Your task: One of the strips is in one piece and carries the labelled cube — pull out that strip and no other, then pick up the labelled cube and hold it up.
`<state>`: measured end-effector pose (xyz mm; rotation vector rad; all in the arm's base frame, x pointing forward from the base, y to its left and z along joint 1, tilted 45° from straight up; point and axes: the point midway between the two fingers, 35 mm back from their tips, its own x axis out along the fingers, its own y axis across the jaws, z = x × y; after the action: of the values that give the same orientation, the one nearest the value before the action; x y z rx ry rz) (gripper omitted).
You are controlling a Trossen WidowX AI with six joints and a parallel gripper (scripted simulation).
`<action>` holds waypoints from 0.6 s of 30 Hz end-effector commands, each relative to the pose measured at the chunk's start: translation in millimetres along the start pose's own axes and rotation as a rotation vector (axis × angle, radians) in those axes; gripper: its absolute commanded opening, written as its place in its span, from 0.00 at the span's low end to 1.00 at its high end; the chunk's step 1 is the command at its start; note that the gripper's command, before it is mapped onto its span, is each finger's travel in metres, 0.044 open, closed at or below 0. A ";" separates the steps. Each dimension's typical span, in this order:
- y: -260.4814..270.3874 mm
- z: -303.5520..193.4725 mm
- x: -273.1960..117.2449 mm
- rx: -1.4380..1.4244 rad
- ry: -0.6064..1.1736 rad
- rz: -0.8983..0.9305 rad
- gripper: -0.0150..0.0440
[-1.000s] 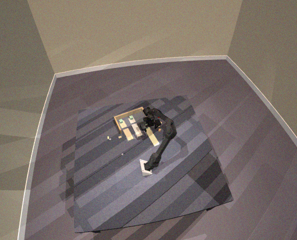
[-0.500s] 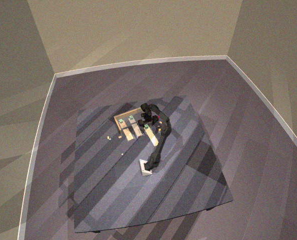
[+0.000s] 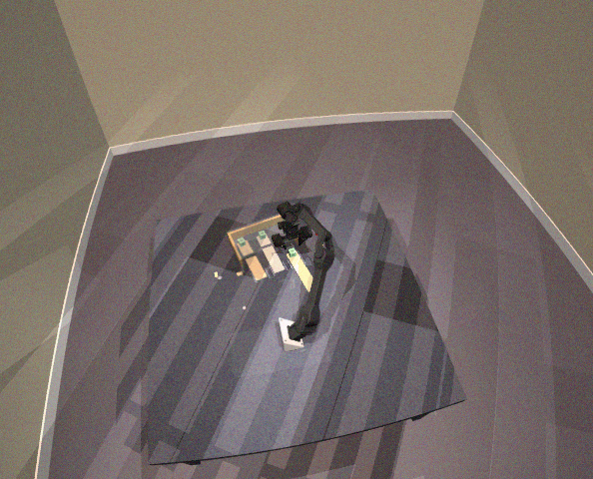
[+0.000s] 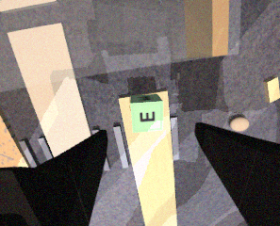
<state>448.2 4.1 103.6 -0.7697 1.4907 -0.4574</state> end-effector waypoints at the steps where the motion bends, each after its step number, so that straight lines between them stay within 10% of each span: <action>1: 0.7 1.7 8.6 -0.002 0.005 0.003 0.68; 18: 0.2 1.8 36.3 -0.001 0.005 0.002 0.68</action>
<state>453.0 -14.2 82.0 -0.7635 1.4904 -0.4554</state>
